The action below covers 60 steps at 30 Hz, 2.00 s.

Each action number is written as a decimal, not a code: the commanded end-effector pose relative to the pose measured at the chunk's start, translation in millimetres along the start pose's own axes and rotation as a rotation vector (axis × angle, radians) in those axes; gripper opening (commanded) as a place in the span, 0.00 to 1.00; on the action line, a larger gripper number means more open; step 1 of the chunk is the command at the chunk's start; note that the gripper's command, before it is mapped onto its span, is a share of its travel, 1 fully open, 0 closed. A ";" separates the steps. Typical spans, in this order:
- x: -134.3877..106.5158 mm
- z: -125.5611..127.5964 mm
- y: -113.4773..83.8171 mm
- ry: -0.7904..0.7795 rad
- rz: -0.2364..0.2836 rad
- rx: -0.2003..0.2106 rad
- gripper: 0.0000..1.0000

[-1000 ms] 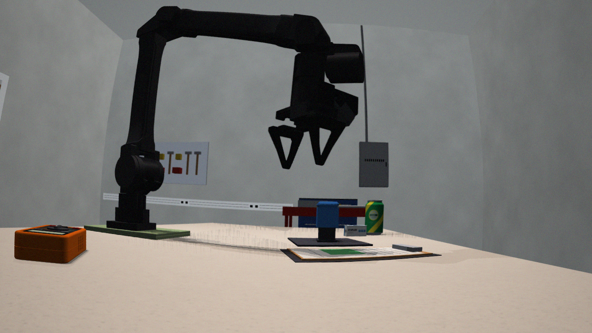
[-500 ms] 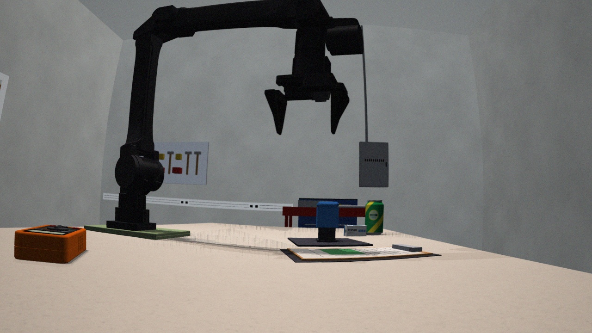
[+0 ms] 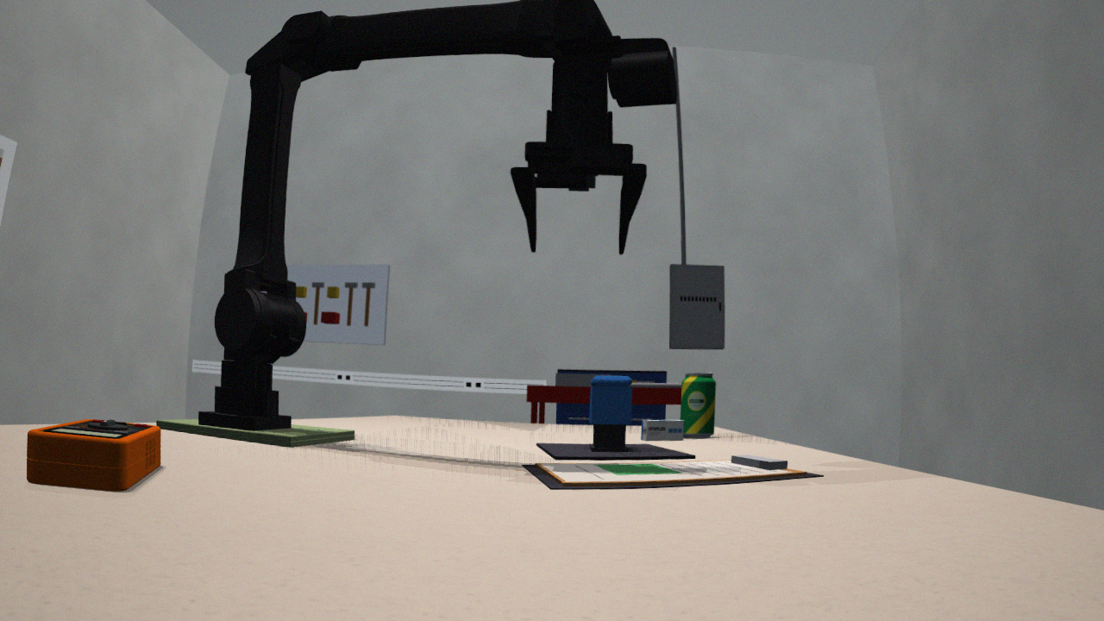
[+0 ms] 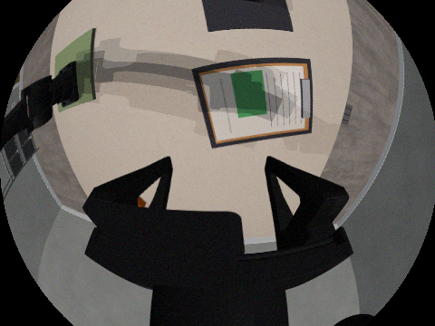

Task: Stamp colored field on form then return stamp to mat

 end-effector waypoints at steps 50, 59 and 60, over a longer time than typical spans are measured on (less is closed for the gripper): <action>258.6 -132.1 28.6 0.000 -0.005 -0.048 0.86; 258.6 -132.1 28.6 0.000 -0.005 -0.048 0.86; 258.6 -132.1 28.6 0.000 -0.005 -0.048 0.86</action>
Point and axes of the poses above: the point where the finger pads meet when closed, its own y axis out along the fingers, its own z axis across the jaws, x = y × z, the point moved 3 cm from there along -y, back along the fingers, and after that the axes turned 14 degrees about -y, right-handed, at the moved point
